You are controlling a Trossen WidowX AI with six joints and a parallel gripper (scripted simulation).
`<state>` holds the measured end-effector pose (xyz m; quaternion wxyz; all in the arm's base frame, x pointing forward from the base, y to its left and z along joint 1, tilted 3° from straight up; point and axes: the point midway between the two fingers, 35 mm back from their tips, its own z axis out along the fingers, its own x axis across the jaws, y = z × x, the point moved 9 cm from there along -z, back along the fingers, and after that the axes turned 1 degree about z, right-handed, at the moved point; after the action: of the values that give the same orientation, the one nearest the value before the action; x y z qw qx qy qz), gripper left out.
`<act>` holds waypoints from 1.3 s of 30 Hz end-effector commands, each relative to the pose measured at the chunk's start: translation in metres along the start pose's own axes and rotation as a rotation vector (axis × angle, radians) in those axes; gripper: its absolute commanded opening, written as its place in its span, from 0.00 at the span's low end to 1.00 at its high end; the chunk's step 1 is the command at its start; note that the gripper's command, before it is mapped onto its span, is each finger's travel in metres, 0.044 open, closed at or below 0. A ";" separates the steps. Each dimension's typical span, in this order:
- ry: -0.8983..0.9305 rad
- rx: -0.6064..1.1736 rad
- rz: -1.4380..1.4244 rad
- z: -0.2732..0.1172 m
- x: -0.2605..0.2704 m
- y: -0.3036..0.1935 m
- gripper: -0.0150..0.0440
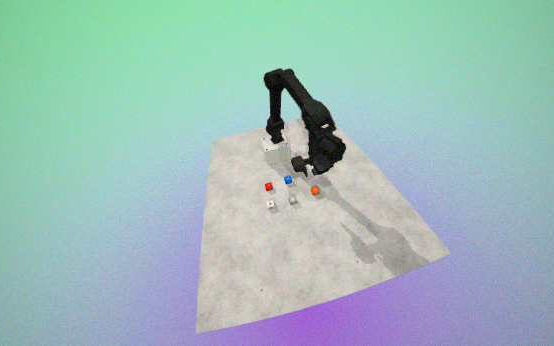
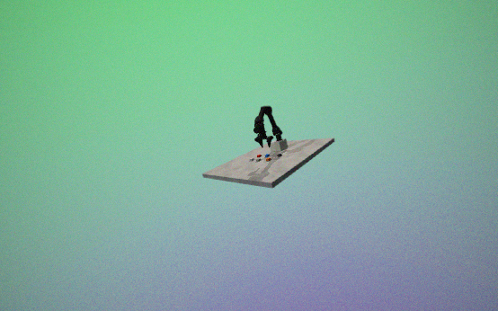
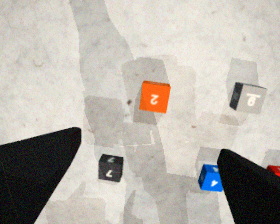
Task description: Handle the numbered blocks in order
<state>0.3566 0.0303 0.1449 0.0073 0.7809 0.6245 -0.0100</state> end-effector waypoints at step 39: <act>-0.014 -0.003 -0.003 -0.002 -0.150 0.020 0.93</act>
<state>0.3481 -0.0872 0.1487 0.0107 0.7752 0.6315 -0.0143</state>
